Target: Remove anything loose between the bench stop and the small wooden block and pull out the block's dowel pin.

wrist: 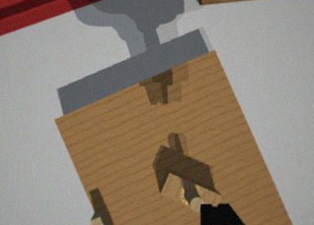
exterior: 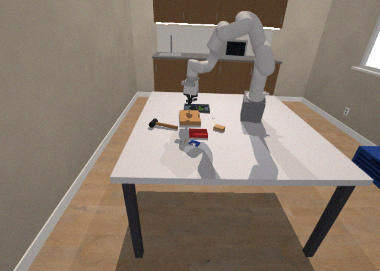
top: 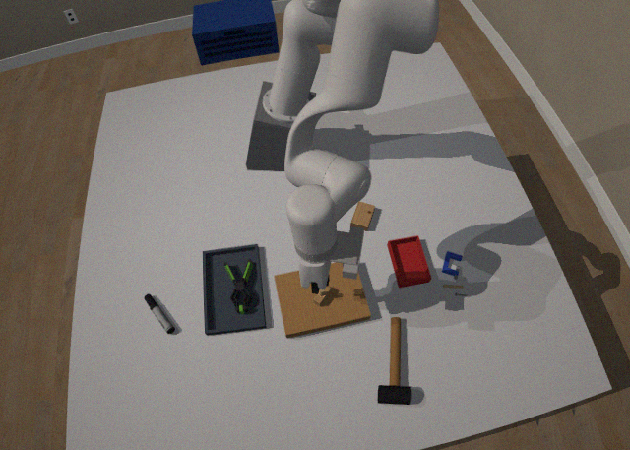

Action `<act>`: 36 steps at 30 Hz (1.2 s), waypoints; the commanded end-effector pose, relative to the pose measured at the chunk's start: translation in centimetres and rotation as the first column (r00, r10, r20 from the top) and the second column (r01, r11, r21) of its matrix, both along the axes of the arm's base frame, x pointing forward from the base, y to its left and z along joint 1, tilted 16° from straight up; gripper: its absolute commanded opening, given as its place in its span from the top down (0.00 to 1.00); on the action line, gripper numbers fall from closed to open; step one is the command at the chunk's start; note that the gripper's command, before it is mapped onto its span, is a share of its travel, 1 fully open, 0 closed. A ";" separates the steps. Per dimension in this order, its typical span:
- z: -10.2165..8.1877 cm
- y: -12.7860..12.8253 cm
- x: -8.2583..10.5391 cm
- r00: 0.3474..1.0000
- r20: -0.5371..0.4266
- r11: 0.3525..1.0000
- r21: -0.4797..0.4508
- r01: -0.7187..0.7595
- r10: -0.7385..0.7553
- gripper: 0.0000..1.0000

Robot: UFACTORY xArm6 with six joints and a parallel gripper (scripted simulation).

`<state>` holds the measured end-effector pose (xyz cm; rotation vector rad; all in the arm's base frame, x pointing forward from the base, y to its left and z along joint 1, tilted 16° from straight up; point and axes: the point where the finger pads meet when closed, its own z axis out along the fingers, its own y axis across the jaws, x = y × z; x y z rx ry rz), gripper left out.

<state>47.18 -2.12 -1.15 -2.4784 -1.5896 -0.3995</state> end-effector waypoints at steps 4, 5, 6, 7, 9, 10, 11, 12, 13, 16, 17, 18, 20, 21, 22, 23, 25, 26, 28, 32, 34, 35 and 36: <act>0.2 -0.1 0.2 0.971 -0.103 0.976 -0.016 0.217 -0.217 1.00; 0.2 -0.1 0.2 0.966 -0.108 0.972 -0.015 0.236 -0.236 1.00; 0.2 -0.1 0.2 0.961 -0.113 0.967 -0.015 0.253 -0.253 1.00; 0.2 -0.1 0.2 0.956 -0.118 0.963 -0.014 0.270 -0.270 1.00; 0.2 -0.1 0.2 0.946 -0.127 0.954 -0.014 0.299 -0.298 1.00; 0.2 -0.1 0.2 0.941 -0.131 0.950 -0.014 0.312 -0.311 1.00; 0.2 -0.1 0.2 0.937 -0.134 0.946 -0.014 0.324 -0.323 1.00; 0.2 -0.1 0.2 0.933 -0.137 0.942 -0.014 0.334 -0.333 1.00; 0.2 -0.1 0.2 0.929 -0.140 0.939 -0.014 0.344 -0.342 1.00; 0.2 -0.1 0.2 0.920 -0.147 0.930 -0.014 0.367 -0.365 1.00; 0.2 -0.1 0.2 0.917 -0.148 0.928 -0.014 0.372 -0.370 1.00; 0.2 -0.1 0.2 0.917 -0.148 0.928 -0.014 0.372 -0.370 1.00; 0.2 -0.1 0.2 0.915 -0.150 0.926 -0.014 0.377 -0.375 1.00; 0.2 -0.1 0.2 0.913 -0.151 0.924 -0.014 0.381 -0.379 1.00; 0.2 -0.1 0.2 0.912 -0.152 0.923 -0.014 0.384 -0.382 1.00; 0.2 -0.1 0.2 0.910 -0.153 0.922 -0.014 0.387 -0.384 1.00; 0.2 -0.1 0.2 0.909 -0.154 0.921 -0.014 0.390 -0.388 1.00; 0.2 -0.1 0.2 0.908 -0.154 0.920 -0.014 0.391 -0.389 1.00; 0.2 -0.1 0.2 0.908 -0.154 0.920 -0.014 0.392 -0.390 1.00; 0.2 -0.1 0.2 0.908 -0.155 0.920 -0.014 0.392 -0.390 0.72; 0.2 -0.1 0.2 0.908 -0.155 0.920 -0.014 0.392 -0.390 0.72; 0.2 -0.1 0.2 0.908 -0.155 0.920 -0.014 0.392 -0.390 0.72; 0.2 -0.1 0.2 0.908 -0.155 0.920 -0.014 0.392 -0.390 0.72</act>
